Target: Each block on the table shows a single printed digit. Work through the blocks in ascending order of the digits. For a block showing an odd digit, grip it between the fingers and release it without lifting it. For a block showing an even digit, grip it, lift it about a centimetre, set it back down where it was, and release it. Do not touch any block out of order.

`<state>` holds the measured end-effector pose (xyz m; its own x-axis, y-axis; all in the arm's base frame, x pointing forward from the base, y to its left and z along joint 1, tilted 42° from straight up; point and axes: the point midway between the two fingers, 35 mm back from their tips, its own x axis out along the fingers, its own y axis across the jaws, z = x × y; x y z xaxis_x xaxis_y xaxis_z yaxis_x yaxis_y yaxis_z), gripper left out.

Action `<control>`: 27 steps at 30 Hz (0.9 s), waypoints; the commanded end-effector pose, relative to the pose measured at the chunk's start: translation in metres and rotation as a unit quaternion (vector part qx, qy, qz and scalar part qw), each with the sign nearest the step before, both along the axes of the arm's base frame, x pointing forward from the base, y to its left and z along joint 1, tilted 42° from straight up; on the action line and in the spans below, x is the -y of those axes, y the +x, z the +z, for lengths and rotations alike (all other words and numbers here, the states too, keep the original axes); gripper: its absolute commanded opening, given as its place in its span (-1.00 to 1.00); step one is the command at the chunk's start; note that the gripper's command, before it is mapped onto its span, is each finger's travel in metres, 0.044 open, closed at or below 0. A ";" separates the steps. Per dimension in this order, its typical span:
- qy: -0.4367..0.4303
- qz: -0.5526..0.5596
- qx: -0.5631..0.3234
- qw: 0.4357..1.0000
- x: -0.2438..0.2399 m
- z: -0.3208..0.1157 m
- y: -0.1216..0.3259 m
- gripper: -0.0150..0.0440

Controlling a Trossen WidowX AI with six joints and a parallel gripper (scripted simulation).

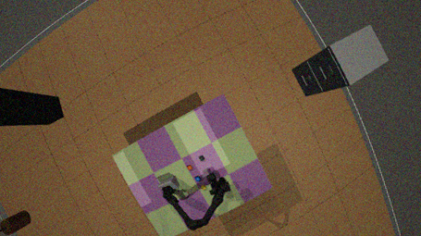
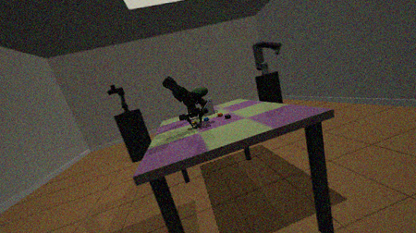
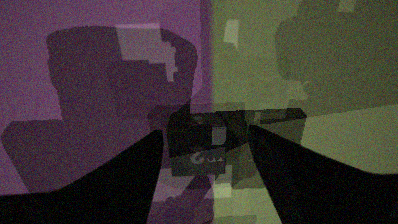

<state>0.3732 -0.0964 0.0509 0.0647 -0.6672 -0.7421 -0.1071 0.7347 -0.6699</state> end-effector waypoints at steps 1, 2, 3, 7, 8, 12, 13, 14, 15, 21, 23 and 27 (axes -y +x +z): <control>-0.002 0.001 -0.001 1.000 0.001 0.000 0.000 -0.08; -0.002 0.001 -0.001 1.000 0.001 0.000 0.000 -0.08; -0.002 0.001 -0.001 1.000 0.001 0.000 0.000 -0.08; -0.002 0.001 -0.001 1.000 0.001 0.000 0.000 -0.08; -0.002 0.001 -0.001 1.000 0.001 0.000 0.000 -0.08; -0.002 0.001 -0.001 1.000 0.001 0.000 0.000 -0.08; -0.002 0.001 -0.001 1.000 0.001 0.000 0.000 -0.08; -0.002 0.001 -0.001 1.000 0.001 0.000 0.000 -0.08; -0.002 0.001 -0.001 1.000 0.001 0.000 0.000 -0.08; -0.001 0.001 -0.001 1.000 -0.003 0.004 0.000 -0.08; -0.001 0.001 -0.001 1.000 -0.006 0.007 0.000 -0.08; -0.001 0.001 -0.001 1.000 -0.009 0.011 -0.001 -0.08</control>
